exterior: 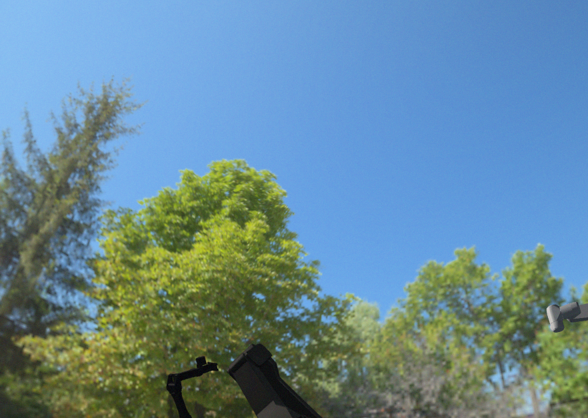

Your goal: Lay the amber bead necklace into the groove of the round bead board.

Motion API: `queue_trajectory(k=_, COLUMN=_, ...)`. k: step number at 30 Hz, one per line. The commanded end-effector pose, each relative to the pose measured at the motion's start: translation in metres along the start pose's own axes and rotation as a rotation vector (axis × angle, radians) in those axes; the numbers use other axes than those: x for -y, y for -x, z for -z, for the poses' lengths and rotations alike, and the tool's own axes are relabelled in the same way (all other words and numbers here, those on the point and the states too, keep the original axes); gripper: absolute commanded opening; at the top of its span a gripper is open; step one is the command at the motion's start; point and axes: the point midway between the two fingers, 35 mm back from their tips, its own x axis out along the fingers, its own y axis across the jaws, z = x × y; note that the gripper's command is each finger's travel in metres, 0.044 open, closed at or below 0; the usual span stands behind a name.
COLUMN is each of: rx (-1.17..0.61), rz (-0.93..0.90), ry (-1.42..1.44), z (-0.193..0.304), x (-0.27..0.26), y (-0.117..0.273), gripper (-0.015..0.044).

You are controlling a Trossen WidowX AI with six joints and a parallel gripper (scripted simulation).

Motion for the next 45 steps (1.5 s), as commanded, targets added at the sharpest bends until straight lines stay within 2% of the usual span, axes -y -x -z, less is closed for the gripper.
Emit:
queue_trajectory(k=1, rx=-0.007, rz=-0.005, ry=0.007, z=0.0009, x=-0.0024, y=-0.0037, gripper=0.0120)
queue_trajectory(k=2, rx=-0.007, rz=-0.005, ry=0.007, z=0.0009, x=-0.0024, y=-0.0037, gripper=0.0120)
queue_trajectory(k=7, rx=-0.001, rz=-0.002, ry=0.001, z=0.0002, x=-0.0008, y=-0.0015, gripper=0.0000)
queue_trajectory(k=45, rx=-0.007, rz=-0.005, ry=0.007, z=0.0007, x=-0.0028, y=0.0045, gripper=0.0000)
